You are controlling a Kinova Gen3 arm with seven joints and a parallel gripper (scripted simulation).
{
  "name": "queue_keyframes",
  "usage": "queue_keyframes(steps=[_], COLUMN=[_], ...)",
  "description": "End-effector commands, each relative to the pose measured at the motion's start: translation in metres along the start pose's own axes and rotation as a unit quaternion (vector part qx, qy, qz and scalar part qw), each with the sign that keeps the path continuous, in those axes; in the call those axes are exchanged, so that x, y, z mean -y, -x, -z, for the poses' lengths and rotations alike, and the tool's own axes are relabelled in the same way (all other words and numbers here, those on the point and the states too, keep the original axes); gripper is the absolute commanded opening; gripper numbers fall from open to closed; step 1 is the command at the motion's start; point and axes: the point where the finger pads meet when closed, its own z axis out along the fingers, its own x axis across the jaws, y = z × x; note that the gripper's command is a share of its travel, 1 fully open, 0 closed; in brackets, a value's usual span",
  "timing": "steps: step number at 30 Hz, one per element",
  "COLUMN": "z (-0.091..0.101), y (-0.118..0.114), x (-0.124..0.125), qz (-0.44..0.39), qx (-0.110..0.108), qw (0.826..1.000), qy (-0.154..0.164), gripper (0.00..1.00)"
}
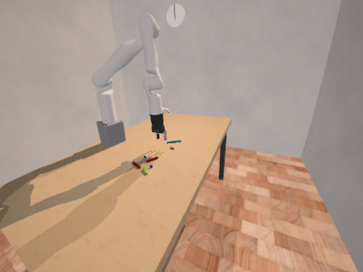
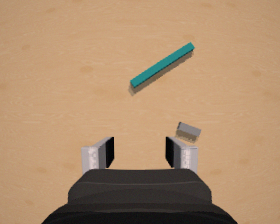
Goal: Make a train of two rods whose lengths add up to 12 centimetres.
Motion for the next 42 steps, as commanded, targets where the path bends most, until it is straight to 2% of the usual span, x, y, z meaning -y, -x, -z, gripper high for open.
queue_keyframes(steps=[1,31,42], z=[0.0005,0.0005,0.0001], y=[-0.0005,-0.0006,-0.0024], x=[0.0001,0.0,-0.0022], qz=[0.0,-0.001,-0.033], qx=[-0.001,-0.001,0.0], qw=[1.0,1.0,0.999], qy=[0.0,0.0,0.0], gripper=[1.0,1.0,1.0])
